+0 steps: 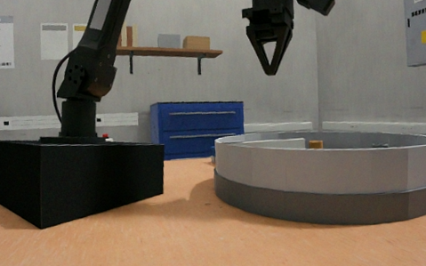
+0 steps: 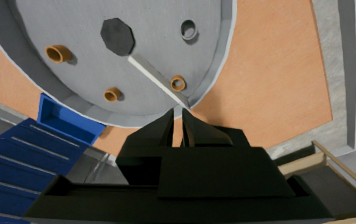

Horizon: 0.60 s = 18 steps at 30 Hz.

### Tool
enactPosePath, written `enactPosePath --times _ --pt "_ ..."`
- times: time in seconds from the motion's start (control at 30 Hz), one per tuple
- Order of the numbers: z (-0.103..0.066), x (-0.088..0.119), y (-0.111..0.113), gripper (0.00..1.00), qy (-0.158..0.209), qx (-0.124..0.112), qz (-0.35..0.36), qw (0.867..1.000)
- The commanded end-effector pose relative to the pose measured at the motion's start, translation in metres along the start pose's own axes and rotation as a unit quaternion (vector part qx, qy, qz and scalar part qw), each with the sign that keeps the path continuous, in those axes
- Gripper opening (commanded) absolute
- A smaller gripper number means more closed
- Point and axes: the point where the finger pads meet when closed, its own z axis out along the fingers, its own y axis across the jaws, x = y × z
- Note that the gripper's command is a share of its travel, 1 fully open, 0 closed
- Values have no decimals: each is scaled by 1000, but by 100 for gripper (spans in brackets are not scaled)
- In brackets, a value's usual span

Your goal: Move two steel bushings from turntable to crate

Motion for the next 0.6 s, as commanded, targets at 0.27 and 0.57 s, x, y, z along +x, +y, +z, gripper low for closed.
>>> enactPosePath --times 0.27,0.57 --pt "-12 -10 -3 11 -23 2 6 1000" --pt "-12 -10 -3 15 -23 2 6 1000"
